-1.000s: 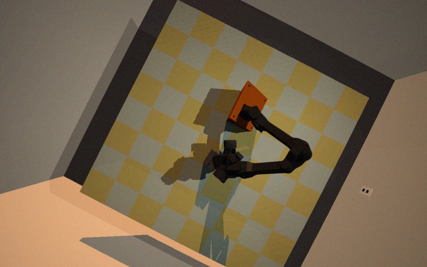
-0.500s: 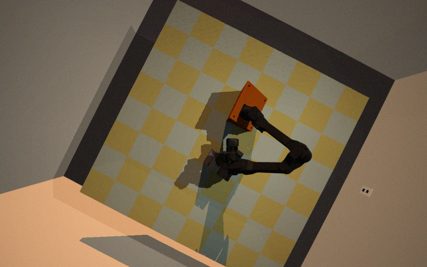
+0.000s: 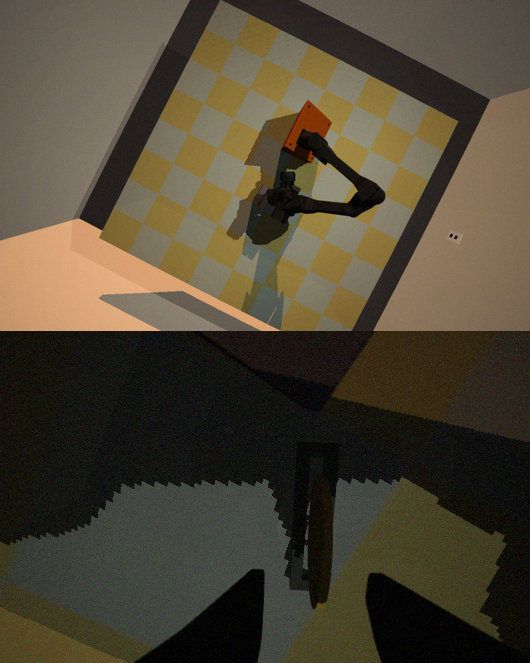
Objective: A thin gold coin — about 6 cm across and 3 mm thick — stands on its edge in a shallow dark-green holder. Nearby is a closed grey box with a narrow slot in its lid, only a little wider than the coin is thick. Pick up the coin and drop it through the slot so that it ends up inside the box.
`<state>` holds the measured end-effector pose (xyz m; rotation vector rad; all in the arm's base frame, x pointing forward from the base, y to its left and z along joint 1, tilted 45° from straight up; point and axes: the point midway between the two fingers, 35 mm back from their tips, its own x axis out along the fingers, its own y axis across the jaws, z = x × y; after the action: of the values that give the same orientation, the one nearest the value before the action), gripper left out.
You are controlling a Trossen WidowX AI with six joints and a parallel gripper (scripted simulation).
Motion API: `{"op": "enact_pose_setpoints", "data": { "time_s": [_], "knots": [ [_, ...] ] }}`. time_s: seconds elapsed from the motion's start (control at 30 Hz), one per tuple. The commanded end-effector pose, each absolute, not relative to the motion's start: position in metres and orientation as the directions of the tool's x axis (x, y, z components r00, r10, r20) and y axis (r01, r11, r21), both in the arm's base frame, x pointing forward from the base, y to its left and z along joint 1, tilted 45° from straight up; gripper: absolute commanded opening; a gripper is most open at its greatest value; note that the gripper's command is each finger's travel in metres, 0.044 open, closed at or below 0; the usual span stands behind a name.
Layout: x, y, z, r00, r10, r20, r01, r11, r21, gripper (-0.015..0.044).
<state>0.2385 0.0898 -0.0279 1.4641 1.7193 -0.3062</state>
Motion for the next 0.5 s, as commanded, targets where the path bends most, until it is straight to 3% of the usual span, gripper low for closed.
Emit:
{"op": "enact_pose_setpoints", "data": {
  "time_s": [0.0,0.47],
  "knots": [
    [0.235,0.095,-0.034,0.023,0.701,-0.712,0.907,0.285,0.31,0.0161],
    [0.236,0.111,-0.051,0.023,0.701,-0.713,0.907,0.285,0.309,0.0161]
  ]
}}
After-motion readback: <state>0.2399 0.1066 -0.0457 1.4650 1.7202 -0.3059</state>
